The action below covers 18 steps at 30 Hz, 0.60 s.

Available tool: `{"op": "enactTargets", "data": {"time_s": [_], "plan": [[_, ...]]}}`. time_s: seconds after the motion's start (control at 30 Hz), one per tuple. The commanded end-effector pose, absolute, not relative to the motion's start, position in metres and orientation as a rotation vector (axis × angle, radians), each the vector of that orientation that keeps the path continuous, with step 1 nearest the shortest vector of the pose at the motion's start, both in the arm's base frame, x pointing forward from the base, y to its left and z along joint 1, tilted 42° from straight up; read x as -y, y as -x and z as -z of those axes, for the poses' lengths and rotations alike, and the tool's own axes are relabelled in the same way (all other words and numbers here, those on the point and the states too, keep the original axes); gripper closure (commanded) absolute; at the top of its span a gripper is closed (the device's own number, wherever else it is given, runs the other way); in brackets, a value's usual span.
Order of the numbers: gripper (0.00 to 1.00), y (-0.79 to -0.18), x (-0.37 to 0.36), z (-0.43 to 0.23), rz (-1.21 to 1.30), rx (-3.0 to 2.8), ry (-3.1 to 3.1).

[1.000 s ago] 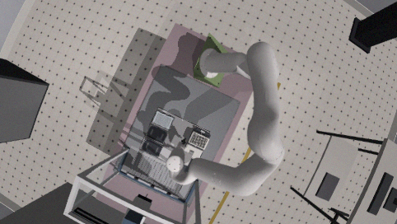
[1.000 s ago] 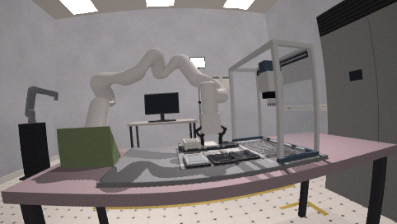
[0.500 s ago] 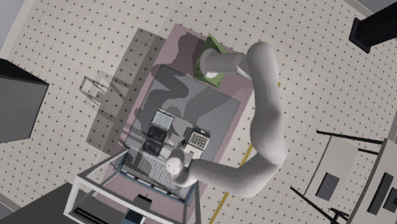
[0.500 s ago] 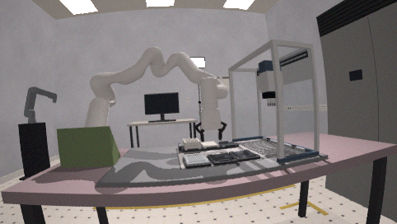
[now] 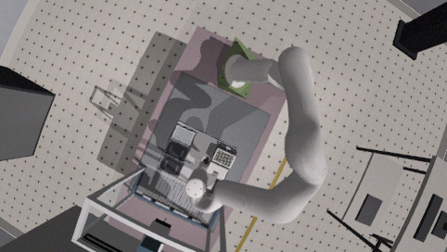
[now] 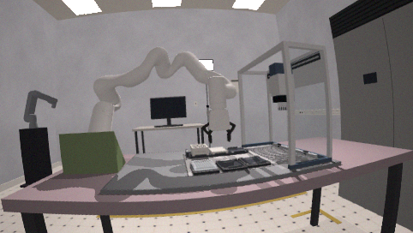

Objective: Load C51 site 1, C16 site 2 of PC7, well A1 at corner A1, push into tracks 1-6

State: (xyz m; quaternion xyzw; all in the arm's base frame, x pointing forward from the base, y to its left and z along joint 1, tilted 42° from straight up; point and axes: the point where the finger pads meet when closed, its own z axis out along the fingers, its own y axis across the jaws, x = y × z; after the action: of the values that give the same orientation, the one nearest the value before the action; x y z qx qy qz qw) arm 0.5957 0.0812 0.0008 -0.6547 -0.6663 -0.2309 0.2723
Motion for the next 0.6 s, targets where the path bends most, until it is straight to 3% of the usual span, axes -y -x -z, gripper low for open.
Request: {"op": "enactTargets", "data": {"time_s": [0.0,0.57], "plan": [[0.0,-0.597,-0.075,-0.008,0.624,1.794,1.763],[0.0,-0.599,-0.058,-0.026,0.624,1.794,1.763]]}}
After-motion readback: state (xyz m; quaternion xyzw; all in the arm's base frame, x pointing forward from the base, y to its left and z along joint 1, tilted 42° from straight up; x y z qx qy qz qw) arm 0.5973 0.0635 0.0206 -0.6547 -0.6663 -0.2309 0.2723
